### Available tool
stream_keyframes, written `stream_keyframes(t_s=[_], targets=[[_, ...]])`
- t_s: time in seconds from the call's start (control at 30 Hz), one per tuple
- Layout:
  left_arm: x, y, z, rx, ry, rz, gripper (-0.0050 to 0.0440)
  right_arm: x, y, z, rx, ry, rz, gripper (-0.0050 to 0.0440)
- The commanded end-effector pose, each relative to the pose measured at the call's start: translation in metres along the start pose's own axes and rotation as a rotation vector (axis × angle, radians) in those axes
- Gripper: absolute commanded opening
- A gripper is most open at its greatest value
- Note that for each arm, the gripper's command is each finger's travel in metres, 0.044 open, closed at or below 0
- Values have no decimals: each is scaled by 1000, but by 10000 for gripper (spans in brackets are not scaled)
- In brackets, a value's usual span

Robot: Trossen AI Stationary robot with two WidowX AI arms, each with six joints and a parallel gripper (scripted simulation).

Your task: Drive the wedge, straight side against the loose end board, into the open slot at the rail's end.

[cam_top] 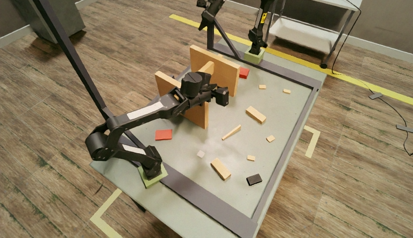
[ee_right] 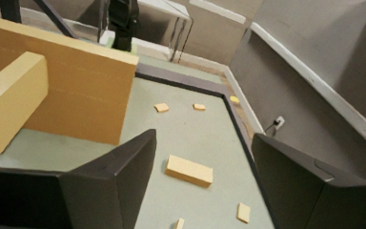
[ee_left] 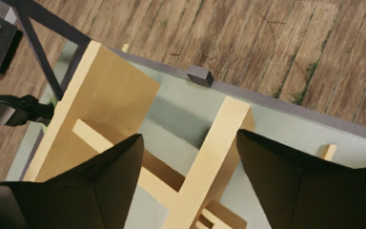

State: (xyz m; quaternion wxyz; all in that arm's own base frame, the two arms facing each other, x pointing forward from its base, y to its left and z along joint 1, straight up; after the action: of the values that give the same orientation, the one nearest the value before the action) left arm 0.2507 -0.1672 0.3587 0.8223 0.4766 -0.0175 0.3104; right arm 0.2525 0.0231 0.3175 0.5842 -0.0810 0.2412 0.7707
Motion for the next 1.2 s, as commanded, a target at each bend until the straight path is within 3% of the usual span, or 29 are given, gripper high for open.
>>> stream_keyframes(t_s=[0.0, 0.33, 0.8, 1.17], targets=[[12, -1, 0, 22, -48, -29, 266, -2, -8, 16, 55, 98, 85, 266], [44, -20, -24, 122, -157, -154, 266, 11, -31, 29, 168, 363, 392, 266], [77, -35, -54, 166, -235, -308, 266, 28, -48, 41, 193, 595, 744, 266], [88, -38, -67, 164, -256, -363, 266, 34, -52, 45, 177, 665, 875, 266]])
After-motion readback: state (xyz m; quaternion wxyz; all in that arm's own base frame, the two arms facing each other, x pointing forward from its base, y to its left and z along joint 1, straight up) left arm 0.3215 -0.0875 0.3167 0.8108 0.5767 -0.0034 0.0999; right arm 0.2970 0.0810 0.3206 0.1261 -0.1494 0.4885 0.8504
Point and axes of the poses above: on each arm, the point midway between the two fingers, 35 mm back from their tips, its own y axis back along the fingers, its own x axis across the jaws, z = x × y, the point moved 10 cm from there along y, back along the fingers, and after that the axes turned 6 degrees about y, right-handed, at the moved point
